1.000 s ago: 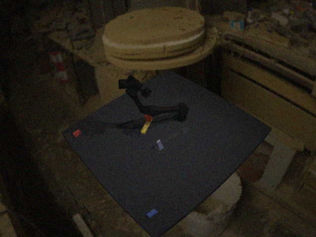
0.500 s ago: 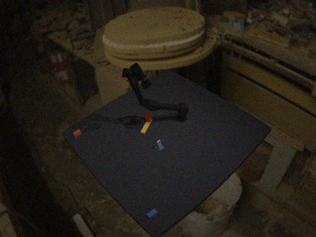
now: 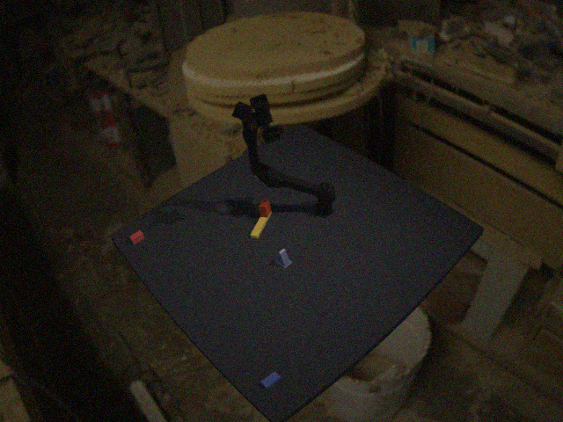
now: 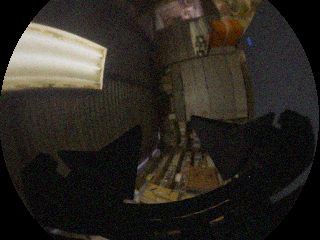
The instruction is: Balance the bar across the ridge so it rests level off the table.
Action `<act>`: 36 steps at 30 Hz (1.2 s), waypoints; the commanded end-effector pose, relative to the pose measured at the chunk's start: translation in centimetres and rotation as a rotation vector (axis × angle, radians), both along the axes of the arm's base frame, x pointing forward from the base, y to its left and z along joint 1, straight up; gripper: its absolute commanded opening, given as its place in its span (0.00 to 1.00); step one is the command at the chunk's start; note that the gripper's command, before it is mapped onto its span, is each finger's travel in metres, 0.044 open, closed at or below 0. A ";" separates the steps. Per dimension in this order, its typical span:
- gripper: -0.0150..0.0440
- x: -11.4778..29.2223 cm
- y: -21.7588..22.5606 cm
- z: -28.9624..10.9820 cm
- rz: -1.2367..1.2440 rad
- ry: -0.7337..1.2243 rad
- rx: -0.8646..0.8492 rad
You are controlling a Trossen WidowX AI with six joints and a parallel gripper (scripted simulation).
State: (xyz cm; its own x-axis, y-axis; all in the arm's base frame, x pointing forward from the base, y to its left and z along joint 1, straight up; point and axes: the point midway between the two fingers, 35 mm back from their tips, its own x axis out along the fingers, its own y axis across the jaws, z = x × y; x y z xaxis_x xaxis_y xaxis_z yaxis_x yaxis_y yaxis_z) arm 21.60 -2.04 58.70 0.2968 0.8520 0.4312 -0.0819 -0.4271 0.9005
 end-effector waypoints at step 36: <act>0.79 -13.0 7.4 0.6 -0.405 -0.637 -0.389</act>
State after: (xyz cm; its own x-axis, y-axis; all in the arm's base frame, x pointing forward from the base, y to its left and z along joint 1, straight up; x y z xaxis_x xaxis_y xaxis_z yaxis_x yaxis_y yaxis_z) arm 9.05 4.53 59.75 0.3975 0.8520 0.3406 -0.6734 0.0187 0.7390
